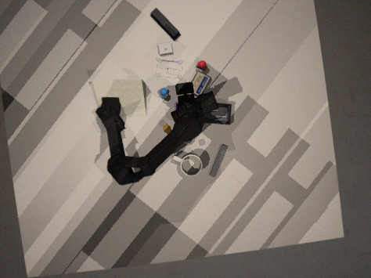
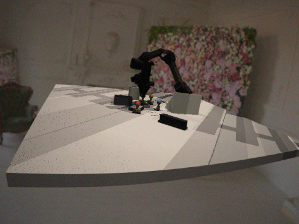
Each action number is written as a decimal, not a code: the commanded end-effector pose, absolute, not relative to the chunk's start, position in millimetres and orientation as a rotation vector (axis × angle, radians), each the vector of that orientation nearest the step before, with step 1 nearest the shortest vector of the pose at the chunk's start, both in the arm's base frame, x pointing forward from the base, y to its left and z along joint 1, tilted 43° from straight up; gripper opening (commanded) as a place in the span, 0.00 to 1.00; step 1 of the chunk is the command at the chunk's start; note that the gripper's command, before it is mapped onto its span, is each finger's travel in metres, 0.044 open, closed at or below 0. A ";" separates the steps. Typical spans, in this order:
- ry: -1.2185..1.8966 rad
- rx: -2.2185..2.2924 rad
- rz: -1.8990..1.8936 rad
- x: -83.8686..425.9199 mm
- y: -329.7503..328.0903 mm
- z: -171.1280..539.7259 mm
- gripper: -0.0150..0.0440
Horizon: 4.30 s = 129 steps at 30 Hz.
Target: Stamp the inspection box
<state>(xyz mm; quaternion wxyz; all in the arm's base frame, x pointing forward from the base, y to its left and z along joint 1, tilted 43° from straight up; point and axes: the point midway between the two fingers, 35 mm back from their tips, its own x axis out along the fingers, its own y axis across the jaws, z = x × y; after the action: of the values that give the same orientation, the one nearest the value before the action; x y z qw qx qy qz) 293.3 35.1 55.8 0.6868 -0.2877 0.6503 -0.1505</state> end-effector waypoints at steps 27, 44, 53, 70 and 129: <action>1.453 -0.645 -0.341 293.6 40.4 63.5 0.25; 1.454 -0.644 -0.340 292.7 58.6 82.1 0.25; 1.454 -0.644 -0.340 291.1 68.3 92.8 0.25; 1.398 -0.517 -0.442 272.0 129.2 49.8 0.25; 1.317 -0.383 -0.563 237.7 161.2 -25.0 0.25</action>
<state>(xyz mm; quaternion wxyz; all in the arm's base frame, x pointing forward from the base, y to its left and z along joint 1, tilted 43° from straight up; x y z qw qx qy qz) 237.7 164.0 -22.8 0.7382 -0.1698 0.6004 -0.2565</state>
